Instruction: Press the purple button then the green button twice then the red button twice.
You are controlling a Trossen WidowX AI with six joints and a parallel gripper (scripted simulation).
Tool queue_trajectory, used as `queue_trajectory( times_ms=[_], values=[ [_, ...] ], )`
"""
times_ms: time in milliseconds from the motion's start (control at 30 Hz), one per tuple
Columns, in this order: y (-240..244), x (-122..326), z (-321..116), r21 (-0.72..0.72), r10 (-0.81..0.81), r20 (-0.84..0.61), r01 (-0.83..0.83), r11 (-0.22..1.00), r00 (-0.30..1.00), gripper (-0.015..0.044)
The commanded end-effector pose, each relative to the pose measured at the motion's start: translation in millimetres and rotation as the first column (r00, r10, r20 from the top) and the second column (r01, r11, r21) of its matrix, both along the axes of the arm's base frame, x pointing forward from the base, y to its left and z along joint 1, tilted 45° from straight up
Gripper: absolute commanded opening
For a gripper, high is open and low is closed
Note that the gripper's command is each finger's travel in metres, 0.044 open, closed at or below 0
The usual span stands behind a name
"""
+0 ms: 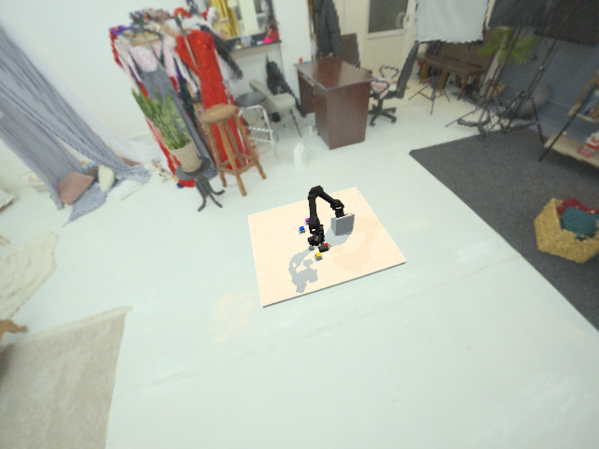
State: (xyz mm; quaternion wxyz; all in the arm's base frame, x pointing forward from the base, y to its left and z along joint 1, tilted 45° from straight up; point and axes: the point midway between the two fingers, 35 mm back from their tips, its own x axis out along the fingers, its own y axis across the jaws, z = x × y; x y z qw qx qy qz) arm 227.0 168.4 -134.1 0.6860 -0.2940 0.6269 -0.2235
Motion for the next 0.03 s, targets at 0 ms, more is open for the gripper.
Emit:
queue_trajectory(
  times_ms=[0],
  values=[
    [4.6, 0.8, -0.6, -0.012, -0.008, -0.011, 0.008, 1.000, 1.000, 0.0400]
  ],
)
